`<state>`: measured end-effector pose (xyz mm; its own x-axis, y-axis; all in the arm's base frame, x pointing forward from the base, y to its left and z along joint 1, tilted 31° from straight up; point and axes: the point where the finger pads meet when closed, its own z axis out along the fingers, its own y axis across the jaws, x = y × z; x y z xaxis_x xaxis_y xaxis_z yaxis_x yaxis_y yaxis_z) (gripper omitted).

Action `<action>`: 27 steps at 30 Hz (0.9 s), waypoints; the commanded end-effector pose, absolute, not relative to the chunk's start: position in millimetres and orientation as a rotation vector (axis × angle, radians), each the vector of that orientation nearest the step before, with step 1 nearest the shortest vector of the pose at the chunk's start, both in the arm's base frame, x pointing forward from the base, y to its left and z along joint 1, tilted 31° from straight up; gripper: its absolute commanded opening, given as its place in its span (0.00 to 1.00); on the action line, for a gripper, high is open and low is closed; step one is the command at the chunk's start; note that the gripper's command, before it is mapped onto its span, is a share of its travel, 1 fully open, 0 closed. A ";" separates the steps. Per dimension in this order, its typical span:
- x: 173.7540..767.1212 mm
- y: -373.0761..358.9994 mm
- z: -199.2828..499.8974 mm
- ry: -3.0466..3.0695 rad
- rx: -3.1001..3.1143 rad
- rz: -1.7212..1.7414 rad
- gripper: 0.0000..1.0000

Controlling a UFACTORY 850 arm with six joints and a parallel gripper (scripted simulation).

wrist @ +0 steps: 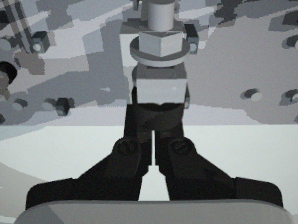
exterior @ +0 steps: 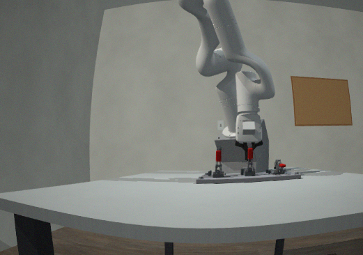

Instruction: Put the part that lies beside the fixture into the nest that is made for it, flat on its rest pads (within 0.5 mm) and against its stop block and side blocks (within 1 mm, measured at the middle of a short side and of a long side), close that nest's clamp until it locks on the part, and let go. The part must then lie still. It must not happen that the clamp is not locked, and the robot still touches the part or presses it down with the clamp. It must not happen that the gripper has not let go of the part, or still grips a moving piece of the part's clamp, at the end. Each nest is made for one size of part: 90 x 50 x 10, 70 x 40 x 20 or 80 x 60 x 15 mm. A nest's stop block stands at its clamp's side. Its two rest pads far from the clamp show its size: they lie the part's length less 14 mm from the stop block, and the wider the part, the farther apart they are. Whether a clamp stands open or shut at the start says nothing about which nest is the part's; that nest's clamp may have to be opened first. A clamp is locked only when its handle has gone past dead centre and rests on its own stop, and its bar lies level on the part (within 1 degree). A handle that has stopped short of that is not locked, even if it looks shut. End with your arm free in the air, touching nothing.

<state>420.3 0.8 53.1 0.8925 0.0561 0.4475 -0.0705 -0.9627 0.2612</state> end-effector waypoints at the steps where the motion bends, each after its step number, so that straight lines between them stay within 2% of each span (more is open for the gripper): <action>1: 420.6 3.4 52.5 -0.010 2.788 0.672 0.00; 27: 422.8 37.0 43.3 -0.010 2.788 0.672 0.00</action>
<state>422.6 36.3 43.2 0.8926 0.0562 0.4474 -0.0703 -0.9627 0.2612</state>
